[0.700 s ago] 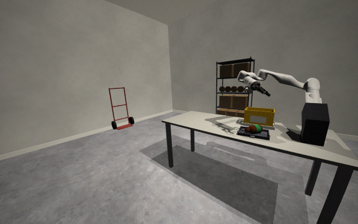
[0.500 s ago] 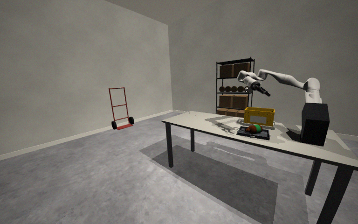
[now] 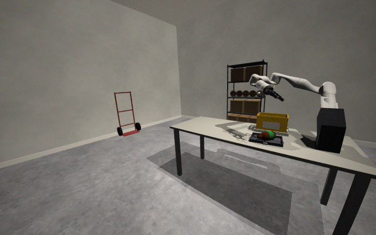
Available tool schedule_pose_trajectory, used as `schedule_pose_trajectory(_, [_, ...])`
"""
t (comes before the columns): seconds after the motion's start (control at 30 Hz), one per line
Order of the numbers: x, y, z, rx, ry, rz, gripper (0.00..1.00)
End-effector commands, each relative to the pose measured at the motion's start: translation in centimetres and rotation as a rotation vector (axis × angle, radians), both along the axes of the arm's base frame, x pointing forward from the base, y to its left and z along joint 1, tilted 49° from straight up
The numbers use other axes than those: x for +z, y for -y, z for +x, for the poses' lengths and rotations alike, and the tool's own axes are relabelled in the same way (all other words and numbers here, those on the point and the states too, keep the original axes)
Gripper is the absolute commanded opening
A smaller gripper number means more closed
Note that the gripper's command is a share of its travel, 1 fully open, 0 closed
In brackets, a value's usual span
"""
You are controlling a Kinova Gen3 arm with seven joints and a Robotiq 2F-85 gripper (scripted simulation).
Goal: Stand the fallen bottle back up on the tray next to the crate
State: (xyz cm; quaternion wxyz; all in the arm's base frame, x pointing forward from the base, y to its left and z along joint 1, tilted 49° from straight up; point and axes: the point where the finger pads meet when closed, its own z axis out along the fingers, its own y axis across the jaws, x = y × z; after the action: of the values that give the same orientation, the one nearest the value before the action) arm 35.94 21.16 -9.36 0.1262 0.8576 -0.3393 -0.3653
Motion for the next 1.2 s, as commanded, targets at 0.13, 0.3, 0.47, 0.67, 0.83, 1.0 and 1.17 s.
schedule_pose_trajectory(0.13, [-1.2,1.3,-0.1,0.091,0.024,-0.004,1.0])
schedule_pose_trajectory(0.3, [-3.4,4.2,0.2,0.289,0.061,-0.014,1.0])
schedule_pose_trajectory(0.47, [-5.0,6.5,0.8,0.456,0.081,-0.021,1.0])
schedule_pose_trajectory(0.67, [-7.4,11.3,3.4,0.85,0.085,-0.037,1.0])
schedule_pose_trajectory(0.83, [-8.3,14.0,6.3,1.159,0.049,-0.05,1.0])
schedule_pose_trajectory(1.0, [-8.5,14.9,7.9,1.303,0.02,-0.057,1.0])
schedule_pose_trajectory(1.17, [-8.6,15.6,9.6,1.446,-0.017,-0.065,1.0])
